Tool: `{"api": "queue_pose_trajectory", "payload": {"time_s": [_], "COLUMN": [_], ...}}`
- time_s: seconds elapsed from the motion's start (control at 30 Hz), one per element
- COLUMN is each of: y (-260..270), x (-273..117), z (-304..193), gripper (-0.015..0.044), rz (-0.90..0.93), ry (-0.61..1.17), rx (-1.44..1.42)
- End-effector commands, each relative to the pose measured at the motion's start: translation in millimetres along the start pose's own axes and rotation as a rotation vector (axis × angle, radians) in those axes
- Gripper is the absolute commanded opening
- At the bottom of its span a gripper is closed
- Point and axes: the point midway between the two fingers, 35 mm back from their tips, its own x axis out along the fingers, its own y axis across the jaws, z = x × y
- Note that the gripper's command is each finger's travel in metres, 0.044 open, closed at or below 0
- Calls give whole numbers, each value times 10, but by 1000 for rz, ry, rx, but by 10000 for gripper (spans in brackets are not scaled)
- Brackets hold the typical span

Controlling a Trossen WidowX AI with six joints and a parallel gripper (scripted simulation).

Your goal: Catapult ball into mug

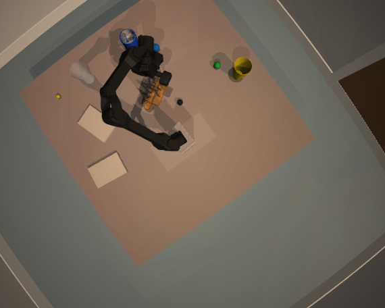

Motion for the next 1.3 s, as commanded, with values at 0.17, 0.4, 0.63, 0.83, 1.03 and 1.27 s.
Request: {"api": "queue_pose_trajectory", "payload": {"time_s": [0.17,0.4,0.63,0.83,1.03,1.27], "y": [-4,0,3,3,1,-3], "x": [412,514,629,727,824,933], "z": [-33,-29,-28,-31,-36,-45], "gripper": [440,440,440,440,440,440], "rz": [-2,-2,-2,-2,-1,-1], "ry": [11,11,11,11,12,13], "rx": [2,2,2,2,2,2]}}
